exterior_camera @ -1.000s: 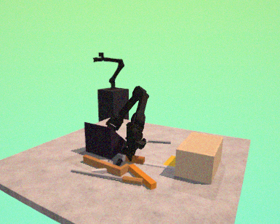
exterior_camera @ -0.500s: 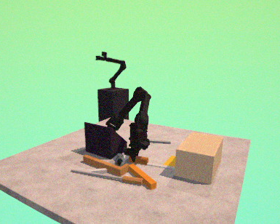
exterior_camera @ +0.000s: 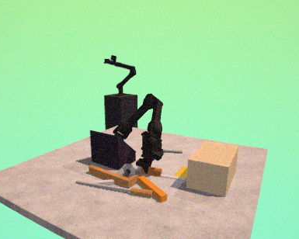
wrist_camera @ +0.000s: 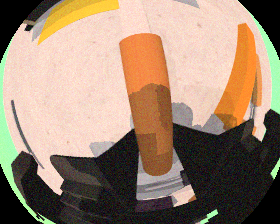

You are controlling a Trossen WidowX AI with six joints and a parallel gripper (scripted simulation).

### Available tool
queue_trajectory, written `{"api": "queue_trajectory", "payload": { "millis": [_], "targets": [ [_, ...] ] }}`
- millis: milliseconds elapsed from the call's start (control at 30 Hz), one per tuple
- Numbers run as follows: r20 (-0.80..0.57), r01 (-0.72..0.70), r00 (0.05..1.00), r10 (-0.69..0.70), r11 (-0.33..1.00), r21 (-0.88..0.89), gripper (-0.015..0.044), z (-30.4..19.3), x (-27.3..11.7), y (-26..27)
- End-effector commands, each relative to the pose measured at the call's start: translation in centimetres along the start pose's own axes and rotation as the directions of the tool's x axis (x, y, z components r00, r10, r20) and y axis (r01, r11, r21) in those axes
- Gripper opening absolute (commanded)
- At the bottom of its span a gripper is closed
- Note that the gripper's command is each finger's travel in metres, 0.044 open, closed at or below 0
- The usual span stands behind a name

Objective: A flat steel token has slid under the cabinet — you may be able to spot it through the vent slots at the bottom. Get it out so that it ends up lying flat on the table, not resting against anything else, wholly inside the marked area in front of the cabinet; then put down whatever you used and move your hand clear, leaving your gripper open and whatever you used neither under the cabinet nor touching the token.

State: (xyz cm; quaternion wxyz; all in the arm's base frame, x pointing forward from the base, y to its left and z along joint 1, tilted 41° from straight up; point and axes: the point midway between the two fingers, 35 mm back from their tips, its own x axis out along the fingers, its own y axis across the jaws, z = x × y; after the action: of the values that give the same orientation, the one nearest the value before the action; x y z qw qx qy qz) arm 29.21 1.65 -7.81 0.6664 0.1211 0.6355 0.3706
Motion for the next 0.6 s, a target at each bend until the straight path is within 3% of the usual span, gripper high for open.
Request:
{"api": "queue_trajectory", "payload": {
  "millis": [0, 567],
  "targets": [
    [0.002, 0.001, 1.0, -0.001, 1.0, 0.002, 0.0, 0.7, 0.0, -0.1],
    [0.003, 0.0, 1.0, 0.0, 1.0, 0.001, 0.0, 2.8, 0.0, -0.1]
  ]
}}
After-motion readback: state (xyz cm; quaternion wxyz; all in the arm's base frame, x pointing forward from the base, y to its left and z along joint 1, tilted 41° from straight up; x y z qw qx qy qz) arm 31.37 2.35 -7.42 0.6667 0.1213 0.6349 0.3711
